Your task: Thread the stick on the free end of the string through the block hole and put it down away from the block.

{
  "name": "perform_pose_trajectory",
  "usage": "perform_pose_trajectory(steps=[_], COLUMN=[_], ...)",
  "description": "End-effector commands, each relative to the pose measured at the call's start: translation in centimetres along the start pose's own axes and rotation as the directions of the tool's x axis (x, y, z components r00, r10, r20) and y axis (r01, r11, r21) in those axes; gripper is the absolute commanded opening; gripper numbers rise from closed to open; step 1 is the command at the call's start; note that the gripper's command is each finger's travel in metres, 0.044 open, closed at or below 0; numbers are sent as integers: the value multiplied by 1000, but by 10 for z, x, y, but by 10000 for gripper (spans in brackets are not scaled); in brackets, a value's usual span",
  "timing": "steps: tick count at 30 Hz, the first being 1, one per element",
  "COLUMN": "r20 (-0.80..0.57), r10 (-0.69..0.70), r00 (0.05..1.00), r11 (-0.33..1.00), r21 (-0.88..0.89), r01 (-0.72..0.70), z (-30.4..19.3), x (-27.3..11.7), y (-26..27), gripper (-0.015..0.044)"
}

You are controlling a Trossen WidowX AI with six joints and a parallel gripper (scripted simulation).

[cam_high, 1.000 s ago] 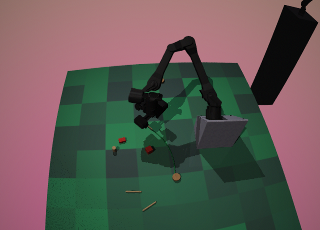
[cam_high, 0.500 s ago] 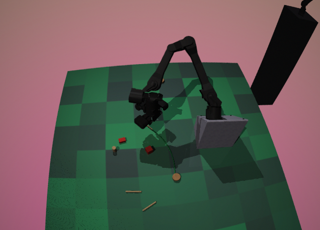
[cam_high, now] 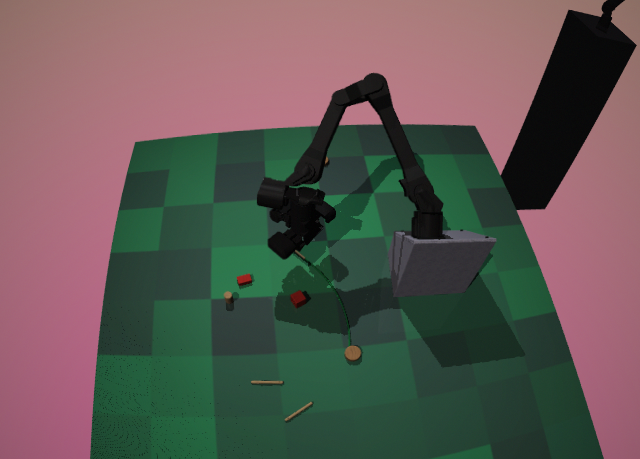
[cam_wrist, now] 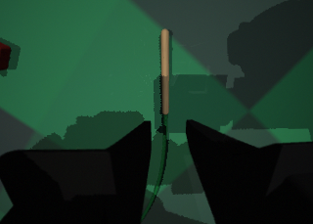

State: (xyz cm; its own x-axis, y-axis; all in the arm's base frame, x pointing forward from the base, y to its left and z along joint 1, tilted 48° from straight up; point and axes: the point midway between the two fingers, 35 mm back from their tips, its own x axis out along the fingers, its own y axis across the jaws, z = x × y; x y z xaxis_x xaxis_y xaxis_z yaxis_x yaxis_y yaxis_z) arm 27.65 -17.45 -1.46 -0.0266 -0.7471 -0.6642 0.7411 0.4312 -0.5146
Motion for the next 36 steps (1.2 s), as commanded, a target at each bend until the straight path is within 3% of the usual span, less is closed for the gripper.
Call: perform_pose_trajectory(steps=[1,33,36], r20=[-3,0,2], r10=[0,-4,-9], r00=[1000,1000,1000], r11=[1000,1000,1000], r21=[-6,-8,-2], r01=[0,4,9], z=[-1,-2,-1], x=[7,50,49], y=[0,-2,-2], gripper=[120,120,42])
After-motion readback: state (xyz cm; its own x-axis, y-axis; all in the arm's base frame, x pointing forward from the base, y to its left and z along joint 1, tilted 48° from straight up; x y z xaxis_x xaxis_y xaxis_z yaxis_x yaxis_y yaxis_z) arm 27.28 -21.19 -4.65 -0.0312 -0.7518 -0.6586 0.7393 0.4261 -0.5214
